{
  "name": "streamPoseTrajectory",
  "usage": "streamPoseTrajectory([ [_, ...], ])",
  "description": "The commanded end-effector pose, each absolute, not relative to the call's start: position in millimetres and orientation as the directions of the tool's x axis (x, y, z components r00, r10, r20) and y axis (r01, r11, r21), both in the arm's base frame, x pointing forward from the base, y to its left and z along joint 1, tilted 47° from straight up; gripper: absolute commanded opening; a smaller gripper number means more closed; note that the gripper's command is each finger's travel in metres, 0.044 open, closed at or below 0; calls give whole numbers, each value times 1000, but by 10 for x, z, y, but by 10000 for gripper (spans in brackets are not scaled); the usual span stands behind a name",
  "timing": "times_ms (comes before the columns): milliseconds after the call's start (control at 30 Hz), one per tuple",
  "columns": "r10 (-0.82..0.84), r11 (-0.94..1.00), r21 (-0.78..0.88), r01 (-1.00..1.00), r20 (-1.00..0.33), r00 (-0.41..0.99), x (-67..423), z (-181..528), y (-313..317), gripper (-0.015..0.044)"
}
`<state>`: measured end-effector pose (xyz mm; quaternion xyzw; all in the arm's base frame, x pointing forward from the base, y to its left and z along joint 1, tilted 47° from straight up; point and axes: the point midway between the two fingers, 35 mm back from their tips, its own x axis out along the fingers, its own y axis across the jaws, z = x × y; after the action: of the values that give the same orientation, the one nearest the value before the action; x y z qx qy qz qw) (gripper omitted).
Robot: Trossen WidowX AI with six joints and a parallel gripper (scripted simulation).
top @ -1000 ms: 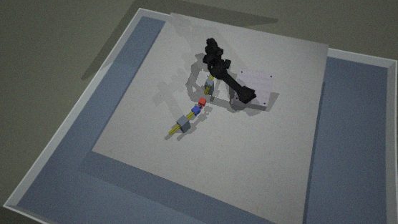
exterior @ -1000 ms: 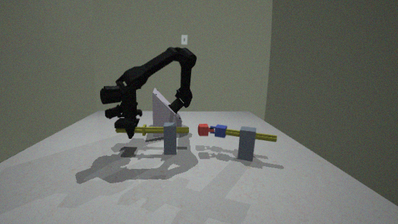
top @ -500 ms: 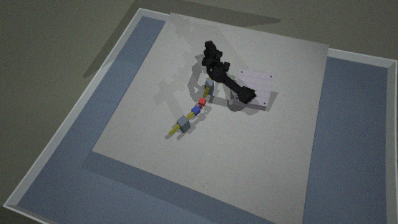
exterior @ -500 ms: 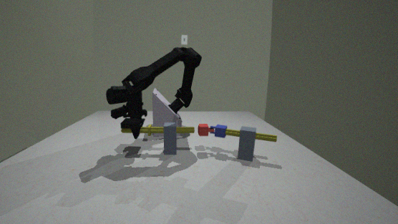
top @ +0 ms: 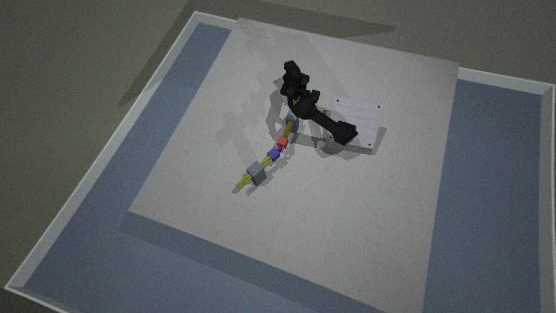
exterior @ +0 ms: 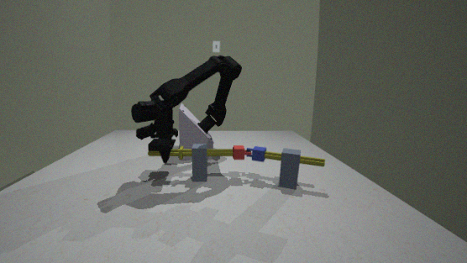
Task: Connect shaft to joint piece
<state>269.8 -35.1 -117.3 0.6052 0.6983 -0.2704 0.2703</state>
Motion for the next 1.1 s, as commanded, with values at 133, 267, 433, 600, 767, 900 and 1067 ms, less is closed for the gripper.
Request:
streamPoseTrajectory([
  [133,705,120,-54,991,-698,-123,2687,-1067,-232,0],
  [267,706,120,-54,991,-698,-123,2684,-1026,-191,0],
  [433,706,120,-54,991,-697,-124,2681,-975,-140,0],
  [600,707,120,-55,991,-697,-124,2676,-921,-85,0],
  [767,700,124,-56,991,-702,-127,2679,-936,-106,0],
  [900,700,124,-56,991,-702,-127,2679,-936,-106,0],
  [1067,700,124,-56,991,-702,-127,2679,-936,-106,26],
])
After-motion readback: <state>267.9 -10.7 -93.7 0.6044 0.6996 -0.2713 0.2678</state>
